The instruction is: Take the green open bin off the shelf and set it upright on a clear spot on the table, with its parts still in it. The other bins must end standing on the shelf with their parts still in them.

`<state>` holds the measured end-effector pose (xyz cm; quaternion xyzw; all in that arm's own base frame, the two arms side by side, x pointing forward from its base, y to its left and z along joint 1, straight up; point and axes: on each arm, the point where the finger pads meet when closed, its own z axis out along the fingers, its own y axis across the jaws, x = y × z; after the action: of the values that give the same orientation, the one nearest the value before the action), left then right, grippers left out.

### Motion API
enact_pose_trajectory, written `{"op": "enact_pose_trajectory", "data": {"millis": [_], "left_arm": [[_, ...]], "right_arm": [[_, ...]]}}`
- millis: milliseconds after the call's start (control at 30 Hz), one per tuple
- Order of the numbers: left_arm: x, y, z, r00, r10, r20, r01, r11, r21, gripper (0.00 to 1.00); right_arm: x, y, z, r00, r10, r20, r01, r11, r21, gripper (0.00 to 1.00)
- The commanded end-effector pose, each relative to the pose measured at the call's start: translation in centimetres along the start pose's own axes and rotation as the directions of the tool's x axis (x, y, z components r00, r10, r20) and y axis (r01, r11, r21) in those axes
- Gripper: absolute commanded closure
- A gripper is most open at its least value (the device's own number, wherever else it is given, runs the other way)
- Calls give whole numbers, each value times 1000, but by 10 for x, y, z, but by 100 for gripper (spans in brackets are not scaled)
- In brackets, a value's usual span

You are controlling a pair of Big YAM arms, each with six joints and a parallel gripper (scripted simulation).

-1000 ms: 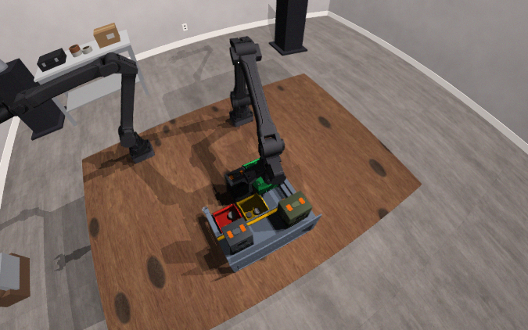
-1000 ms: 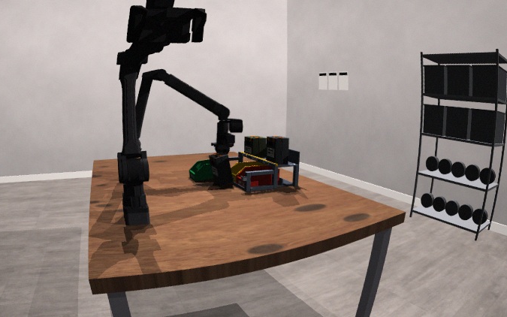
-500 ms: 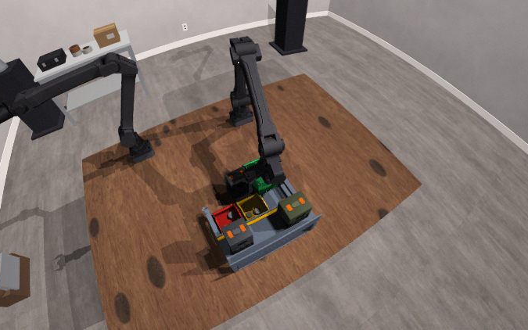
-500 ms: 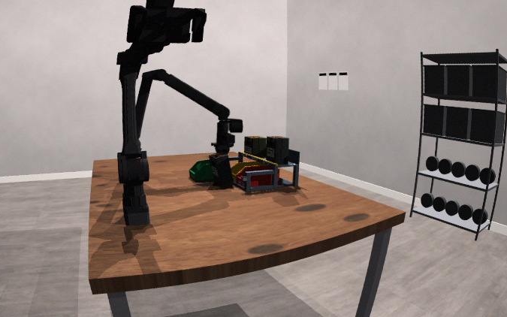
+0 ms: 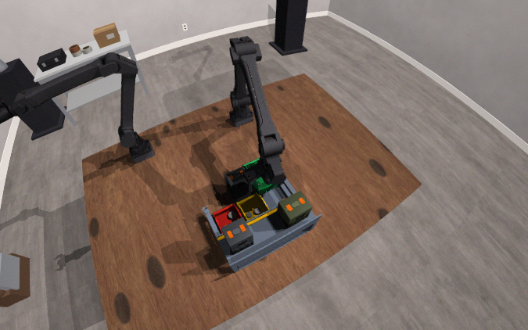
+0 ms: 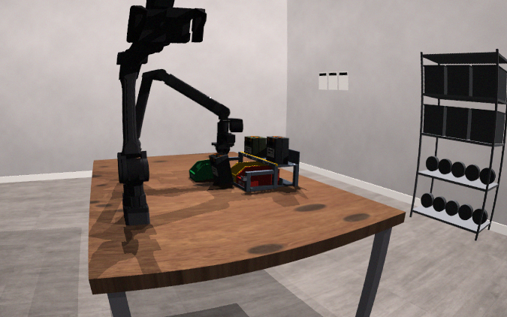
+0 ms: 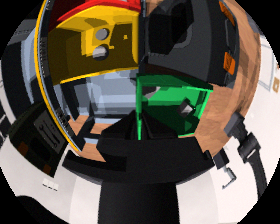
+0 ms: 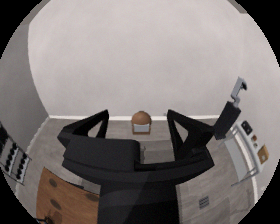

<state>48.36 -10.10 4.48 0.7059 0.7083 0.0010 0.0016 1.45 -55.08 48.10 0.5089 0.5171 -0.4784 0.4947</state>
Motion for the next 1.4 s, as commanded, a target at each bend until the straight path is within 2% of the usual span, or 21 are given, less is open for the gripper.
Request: {"op": "enact_pose_trajectory", "data": {"millis": [0,633,1367], "left_arm": [[-4,19,-11,1000,11,6,-11,999,-39,89],[0,-2,5,1000,12,-3,-12,1000,9,89],[-1,0,3,1000,12,-2,-12,1000,6,89]], "right_arm": [[-19,-5,-7,999,-9,53,8,1000,7,0],[-19,-5,-7,999,-9,53,8,1000,7,0],[-19,-5,-7,999,-9,53,8,1000,7,0]]}}
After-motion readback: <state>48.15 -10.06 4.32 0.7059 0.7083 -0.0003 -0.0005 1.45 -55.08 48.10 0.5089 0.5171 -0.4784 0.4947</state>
